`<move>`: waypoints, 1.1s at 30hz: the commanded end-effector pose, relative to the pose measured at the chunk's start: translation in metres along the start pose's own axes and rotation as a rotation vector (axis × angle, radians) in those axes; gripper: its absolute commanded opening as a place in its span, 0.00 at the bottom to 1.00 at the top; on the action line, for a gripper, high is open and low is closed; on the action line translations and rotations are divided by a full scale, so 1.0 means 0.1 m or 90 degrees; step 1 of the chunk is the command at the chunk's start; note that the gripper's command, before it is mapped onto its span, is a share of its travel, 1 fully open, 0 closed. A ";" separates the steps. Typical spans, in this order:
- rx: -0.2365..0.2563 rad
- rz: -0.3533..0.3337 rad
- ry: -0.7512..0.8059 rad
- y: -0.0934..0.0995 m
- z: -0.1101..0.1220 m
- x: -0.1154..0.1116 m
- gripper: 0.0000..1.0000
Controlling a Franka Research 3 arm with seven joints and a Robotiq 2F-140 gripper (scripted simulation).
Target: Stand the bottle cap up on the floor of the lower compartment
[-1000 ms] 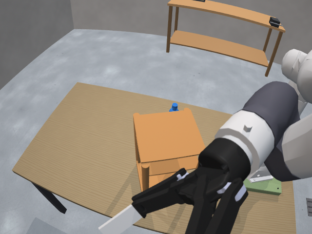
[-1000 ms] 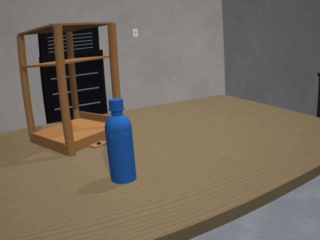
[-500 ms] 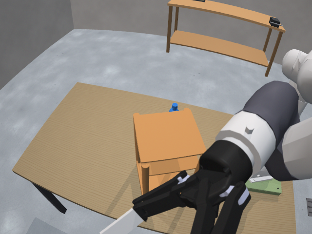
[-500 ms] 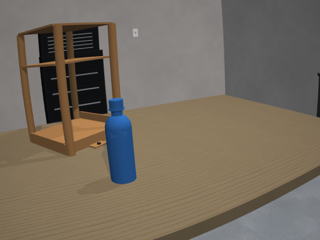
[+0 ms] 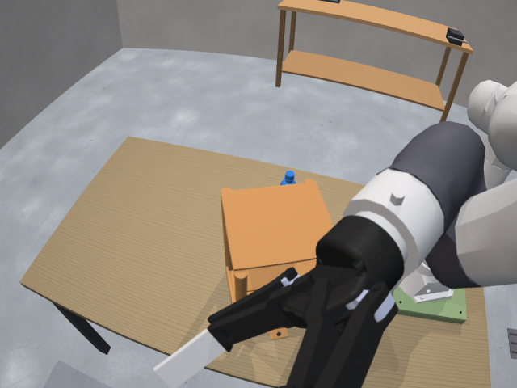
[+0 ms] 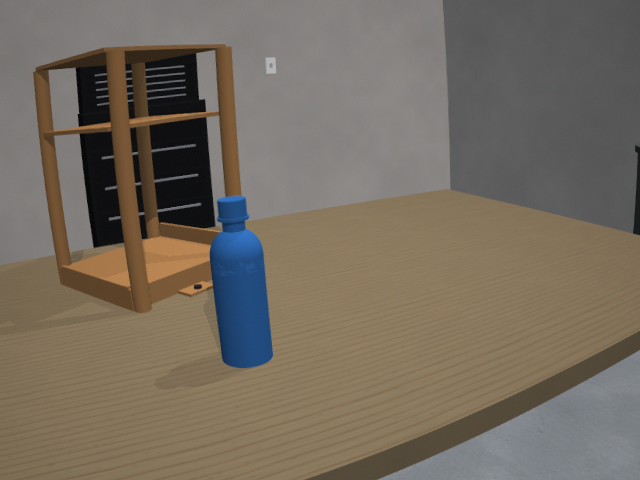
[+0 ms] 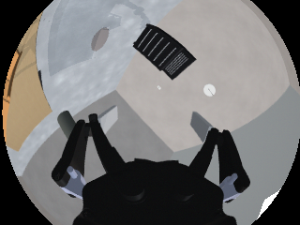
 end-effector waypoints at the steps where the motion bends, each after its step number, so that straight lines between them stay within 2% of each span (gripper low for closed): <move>1: 0.018 0.017 -0.019 -0.05 -0.13 -0.11 1.00; 8: 0.018 0.017 -0.019 -0.05 -0.13 -0.11 1.00; 9: 0.047 0.032 -0.025 -0.05 -0.43 -0.42 1.00; 16: 0.047 0.032 -0.025 -0.05 -0.43 -0.42 1.00; 17: 0.084 0.047 -0.034 0.00 -0.78 -0.72 1.00; 22: 0.084 0.047 -0.034 0.00 -0.78 -0.72 1.00; 23: 0.127 0.061 -0.047 0.11 -1.16 -1.02 1.00; 28: 0.129 0.061 -0.048 0.11 -1.17 -1.02 1.00; 29: 0.176 0.073 -0.064 0.27 -1.56 -1.29 1.00; 33: 0.180 0.074 -0.065 0.28 -1.60 -1.31 1.00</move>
Point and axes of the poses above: the point where the finger pads meet when closed, its own y axis back along the fingers, its own z axis across the jaws, x = y × z, the point moved 2 cm from there along y, back along the fingers, and after that the axes turned 5 degrees about -y, right-handed, at the moved point
